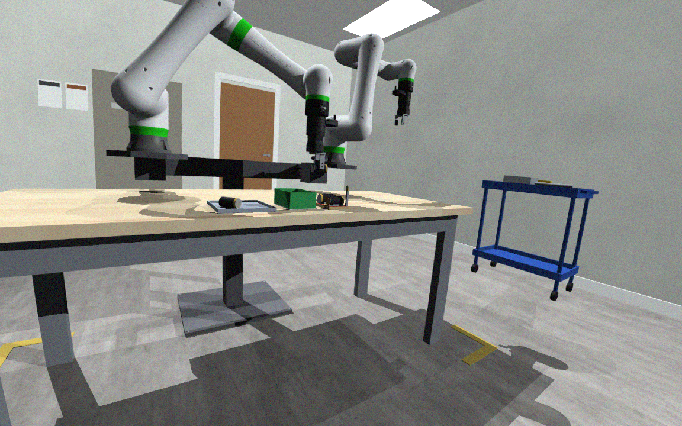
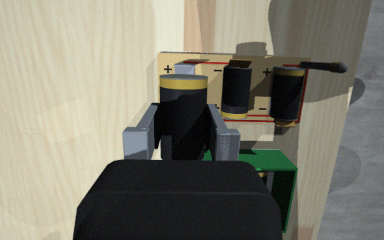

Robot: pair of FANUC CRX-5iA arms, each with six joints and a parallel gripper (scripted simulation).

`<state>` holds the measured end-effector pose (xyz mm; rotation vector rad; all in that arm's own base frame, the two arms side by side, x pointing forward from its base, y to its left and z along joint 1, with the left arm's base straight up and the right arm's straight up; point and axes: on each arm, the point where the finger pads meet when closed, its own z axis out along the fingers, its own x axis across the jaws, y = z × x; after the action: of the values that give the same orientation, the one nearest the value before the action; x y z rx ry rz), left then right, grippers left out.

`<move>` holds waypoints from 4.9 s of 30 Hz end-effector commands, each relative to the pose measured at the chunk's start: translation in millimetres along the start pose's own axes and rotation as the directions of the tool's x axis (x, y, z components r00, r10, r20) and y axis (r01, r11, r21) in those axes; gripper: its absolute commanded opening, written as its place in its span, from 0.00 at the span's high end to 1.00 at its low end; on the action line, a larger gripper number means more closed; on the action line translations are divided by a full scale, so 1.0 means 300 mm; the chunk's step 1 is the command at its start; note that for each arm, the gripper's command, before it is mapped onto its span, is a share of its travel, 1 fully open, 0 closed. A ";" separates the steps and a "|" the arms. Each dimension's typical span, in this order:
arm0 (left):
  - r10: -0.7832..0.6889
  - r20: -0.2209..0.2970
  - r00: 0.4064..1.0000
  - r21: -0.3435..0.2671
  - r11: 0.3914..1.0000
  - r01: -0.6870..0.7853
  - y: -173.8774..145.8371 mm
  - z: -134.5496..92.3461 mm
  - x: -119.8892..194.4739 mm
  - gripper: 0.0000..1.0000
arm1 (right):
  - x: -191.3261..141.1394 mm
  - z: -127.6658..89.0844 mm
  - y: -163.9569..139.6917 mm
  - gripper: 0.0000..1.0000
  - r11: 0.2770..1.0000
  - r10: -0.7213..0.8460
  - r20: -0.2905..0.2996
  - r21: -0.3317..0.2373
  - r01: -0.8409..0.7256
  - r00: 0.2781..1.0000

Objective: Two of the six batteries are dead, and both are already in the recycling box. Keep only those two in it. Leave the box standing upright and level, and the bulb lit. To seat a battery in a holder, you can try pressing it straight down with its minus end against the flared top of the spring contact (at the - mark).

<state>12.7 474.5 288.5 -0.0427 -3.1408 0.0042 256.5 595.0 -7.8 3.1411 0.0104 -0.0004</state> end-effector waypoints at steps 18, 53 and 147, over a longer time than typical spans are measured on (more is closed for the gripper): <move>0.000 0.000 1.000 -0.003 1.000 0.000 0.001 -0.004 -0.001 0.00 | 0.001 0.229 -0.003 0.43 1.000 0.000 -0.001 0.002 0.000 1.000; 0.000 0.000 1.000 -0.003 1.000 0.000 0.001 -0.004 -0.001 0.00 | 0.001 0.274 -0.003 0.43 1.000 0.000 -0.001 0.002 0.000 1.000; 0.000 0.000 1.000 -0.003 1.000 0.000 0.001 -0.004 -0.001 0.00 | 0.001 0.379 -0.003 0.10 1.000 0.000 -0.001 0.002 0.000 1.000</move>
<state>12.7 474.5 288.5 -0.0427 -3.1408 0.0042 256.4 594.9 -122.9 3.1412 0.0106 -0.0004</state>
